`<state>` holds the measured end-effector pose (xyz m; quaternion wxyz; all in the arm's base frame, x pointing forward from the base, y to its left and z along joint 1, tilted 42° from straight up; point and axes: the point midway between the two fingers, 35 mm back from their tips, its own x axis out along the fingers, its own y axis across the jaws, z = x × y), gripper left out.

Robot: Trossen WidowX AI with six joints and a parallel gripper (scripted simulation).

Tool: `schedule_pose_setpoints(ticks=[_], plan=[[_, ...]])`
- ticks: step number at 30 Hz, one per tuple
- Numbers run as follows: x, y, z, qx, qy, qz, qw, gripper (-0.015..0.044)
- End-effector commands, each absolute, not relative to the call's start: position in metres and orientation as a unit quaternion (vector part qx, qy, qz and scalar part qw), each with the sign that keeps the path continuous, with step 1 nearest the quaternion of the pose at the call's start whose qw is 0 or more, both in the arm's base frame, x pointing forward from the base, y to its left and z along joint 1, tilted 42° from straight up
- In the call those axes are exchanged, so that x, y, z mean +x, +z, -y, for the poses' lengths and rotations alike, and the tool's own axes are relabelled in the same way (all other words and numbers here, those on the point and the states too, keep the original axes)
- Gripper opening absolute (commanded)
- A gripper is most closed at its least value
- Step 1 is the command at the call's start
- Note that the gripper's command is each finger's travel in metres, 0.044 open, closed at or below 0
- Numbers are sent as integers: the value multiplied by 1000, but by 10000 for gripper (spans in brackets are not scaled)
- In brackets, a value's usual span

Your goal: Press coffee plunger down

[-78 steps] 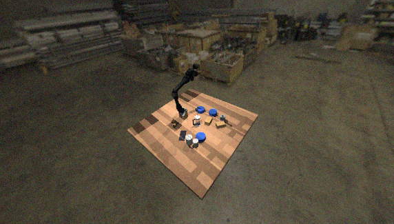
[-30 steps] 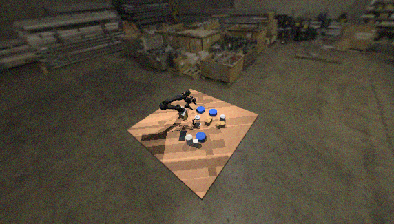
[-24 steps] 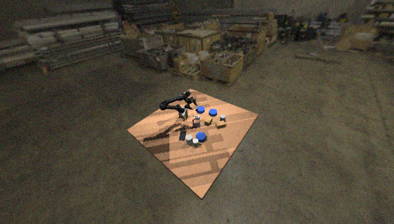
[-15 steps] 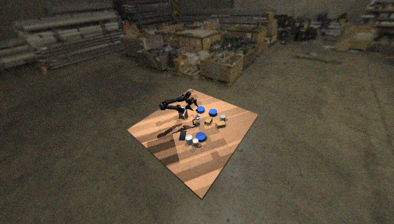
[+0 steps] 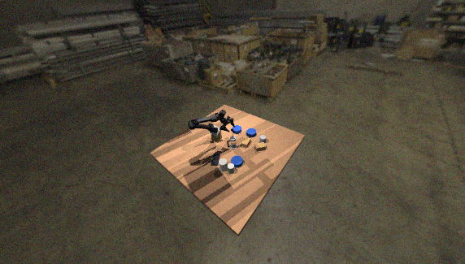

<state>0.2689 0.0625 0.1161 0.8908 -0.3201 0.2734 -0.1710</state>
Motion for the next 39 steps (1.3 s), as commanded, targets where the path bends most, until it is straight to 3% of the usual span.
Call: schedule_pose_setpoints(ticks=[1,12,39], plan=[[270,113,-60,-323,-169,-275,890,414],[270,113,-60,-323,-169,-275,890,125],[273,91,-47,-321,-168,-280,889,120]])
